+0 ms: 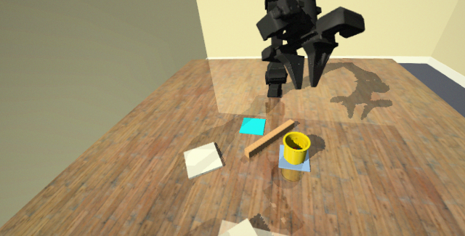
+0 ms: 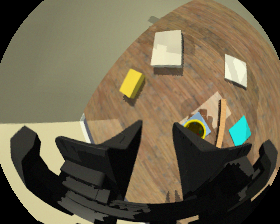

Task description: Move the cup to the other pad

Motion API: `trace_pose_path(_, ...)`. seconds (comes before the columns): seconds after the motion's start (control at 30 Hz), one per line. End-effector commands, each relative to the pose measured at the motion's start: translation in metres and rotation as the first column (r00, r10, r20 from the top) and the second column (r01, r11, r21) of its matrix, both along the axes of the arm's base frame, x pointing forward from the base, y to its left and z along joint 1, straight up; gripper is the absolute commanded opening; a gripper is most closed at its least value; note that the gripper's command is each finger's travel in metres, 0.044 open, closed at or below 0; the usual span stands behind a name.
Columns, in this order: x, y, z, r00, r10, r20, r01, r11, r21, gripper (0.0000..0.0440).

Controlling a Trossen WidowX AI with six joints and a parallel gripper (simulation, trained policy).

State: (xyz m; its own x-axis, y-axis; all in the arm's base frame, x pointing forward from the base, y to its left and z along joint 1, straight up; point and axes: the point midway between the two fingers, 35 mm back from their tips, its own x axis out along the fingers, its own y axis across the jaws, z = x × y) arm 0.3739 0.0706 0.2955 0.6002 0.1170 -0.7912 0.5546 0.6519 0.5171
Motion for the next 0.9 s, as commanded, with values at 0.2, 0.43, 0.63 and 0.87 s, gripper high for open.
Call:
trace_pose_path(0.2,-0.004,0.003,-0.024,0.989,-0.037,-0.140,0.038,0.999,0.000,0.0145)
trace_pose_path(0.43,-0.010,0.004,-0.047,0.966,-0.060,-0.252,0.055,0.998,-0.029,0.0151)
trace_pose_path(0.63,-0.016,0.003,-0.067,0.935,-0.076,-0.346,0.059,0.996,-0.061,0.0153)
trace_pose_path(0.87,-0.024,0.002,-0.089,0.889,-0.098,-0.447,0.058,0.993,-0.102,0.0158)
